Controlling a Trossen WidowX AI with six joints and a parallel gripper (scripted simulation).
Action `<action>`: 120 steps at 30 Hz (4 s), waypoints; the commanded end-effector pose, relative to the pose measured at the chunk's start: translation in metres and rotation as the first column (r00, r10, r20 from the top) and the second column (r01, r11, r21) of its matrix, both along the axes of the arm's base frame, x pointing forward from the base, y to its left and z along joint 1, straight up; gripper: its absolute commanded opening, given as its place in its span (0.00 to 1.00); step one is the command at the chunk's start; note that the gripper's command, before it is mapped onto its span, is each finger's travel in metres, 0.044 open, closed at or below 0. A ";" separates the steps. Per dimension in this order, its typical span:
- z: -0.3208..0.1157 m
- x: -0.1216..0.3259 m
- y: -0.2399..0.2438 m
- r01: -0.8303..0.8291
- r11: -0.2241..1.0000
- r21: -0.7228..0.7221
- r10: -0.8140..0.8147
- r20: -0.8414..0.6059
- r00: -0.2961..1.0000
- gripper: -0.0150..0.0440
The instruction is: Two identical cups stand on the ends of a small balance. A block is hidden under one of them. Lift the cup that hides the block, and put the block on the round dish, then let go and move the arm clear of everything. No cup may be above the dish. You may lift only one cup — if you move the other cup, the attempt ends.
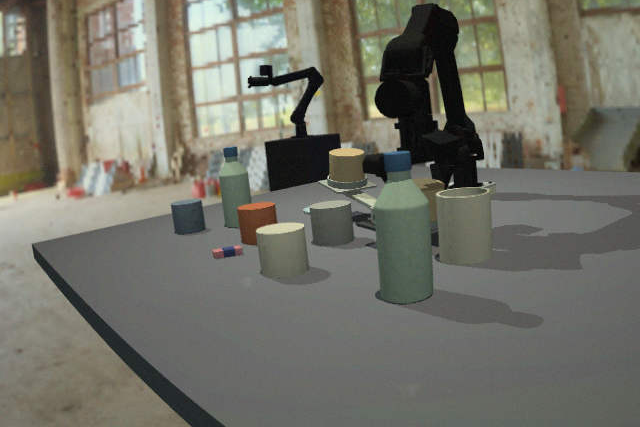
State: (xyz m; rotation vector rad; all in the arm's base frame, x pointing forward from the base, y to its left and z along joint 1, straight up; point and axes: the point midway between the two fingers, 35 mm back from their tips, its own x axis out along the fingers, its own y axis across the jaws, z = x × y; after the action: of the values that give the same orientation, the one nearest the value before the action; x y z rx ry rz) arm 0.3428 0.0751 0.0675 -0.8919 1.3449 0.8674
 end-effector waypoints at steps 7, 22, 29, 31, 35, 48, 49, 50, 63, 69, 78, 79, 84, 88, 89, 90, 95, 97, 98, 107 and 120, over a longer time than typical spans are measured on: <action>0.004 0.001 0.001 -0.001 1.000 0.003 0.001 -0.001 1.000 0.46; 0.023 0.004 0.001 -0.001 1.000 0.003 0.001 -0.001 1.000 0.25; 0.032 0.005 0.001 -0.001 1.000 0.003 0.001 -0.001 1.000 0.25; 0.035 0.005 0.001 -0.001 1.000 0.003 0.001 0.000 1.000 0.25; 0.040 0.005 0.002 -0.001 1.000 0.003 0.001 0.000 1.000 0.25; 0.057 0.006 0.002 -0.001 1.000 0.003 0.001 0.000 1.000 0.25; 0.059 0.006 0.002 -0.001 1.000 0.003 0.001 0.000 1.000 0.25; 0.060 0.006 0.002 -0.001 1.000 0.003 0.001 0.000 1.000 0.25; 0.077 0.005 0.001 -0.001 1.000 0.003 0.001 0.000 1.000 0.25; 0.085 0.004 0.001 -0.001 1.000 0.003 0.001 0.000 1.000 0.25; 0.097 0.003 0.001 -0.001 1.000 0.003 0.001 -0.001 1.000 0.25; 0.098 0.003 0.001 -0.001 1.000 0.003 0.001 -0.001 1.000 0.25; 0.104 0.001 0.001 -0.001 1.000 0.003 0.001 -0.001 1.000 0.25; 0.109 0.000 0.000 -0.001 1.000 0.003 0.001 -0.001 1.000 0.25; 0.111 0.000 0.000 -0.001 1.000 0.003 0.001 -0.001 1.000 0.25; 0.112 0.000 0.000 -0.001 1.000 0.003 0.001 -0.001 1.000 0.25; 0.119 -0.002 0.000 -0.001 1.000 0.003 0.001 -0.001 1.000 0.25; 0.121 -0.002 0.000 -0.001 1.000 0.003 0.001 -0.001 1.000 0.25; 0.122 -0.003 0.000 -0.001 1.000 0.003 0.001 -0.001 1.000 0.25; 0.124 -0.005 -0.002 0.001 1.000 -0.005 -0.001 -0.012 1.000 0.25; 0.124 -0.005 -0.002 0.001 1.000 -0.005 -0.001 -0.012 1.000 0.25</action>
State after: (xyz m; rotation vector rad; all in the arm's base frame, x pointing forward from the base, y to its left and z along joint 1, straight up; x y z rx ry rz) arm 0.3374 0.0732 0.1915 -0.8910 1.3608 0.8710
